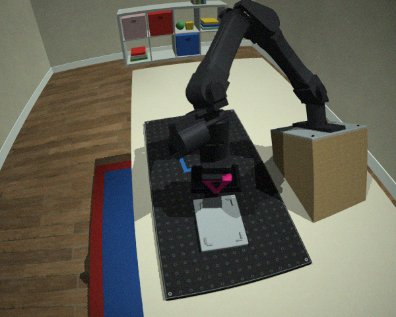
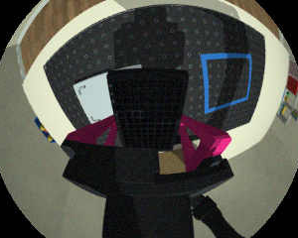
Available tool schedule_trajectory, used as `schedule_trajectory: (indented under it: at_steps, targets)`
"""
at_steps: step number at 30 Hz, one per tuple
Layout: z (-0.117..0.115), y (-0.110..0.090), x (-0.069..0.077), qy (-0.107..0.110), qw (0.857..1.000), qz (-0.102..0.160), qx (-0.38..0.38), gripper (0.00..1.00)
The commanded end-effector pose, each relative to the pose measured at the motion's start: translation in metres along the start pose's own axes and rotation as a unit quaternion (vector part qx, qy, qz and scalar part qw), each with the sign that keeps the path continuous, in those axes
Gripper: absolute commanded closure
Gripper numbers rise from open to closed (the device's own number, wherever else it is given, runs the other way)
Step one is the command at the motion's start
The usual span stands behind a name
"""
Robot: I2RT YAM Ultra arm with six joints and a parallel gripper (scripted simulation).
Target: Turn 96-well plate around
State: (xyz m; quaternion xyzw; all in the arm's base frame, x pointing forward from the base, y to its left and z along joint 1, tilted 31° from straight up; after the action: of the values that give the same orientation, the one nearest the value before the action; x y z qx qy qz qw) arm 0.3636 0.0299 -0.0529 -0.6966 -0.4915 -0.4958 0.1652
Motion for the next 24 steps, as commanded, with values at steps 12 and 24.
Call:
schedule_trajectory:
  at_steps: [12, 24]
  targets:
    - [0.045, -0.014, 0.012, 0.013, 1.0, -0.011, -0.008, 1.0]
    - [0.075, -0.028, 0.014, 0.013, 1.0, -0.011, -0.008, 1.0]
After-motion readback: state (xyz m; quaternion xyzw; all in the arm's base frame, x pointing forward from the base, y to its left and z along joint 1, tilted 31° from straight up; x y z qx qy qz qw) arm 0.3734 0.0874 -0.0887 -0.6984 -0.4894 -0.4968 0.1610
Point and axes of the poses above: the point where the finger pads meet when closed, its own x axis back along the fingers, its own z axis across the jaws, y = z × x, the point moved 2 cm from there along x, back along the fingers, and after that the axes turned 15 degrees about -x, right-handed, at the moved point
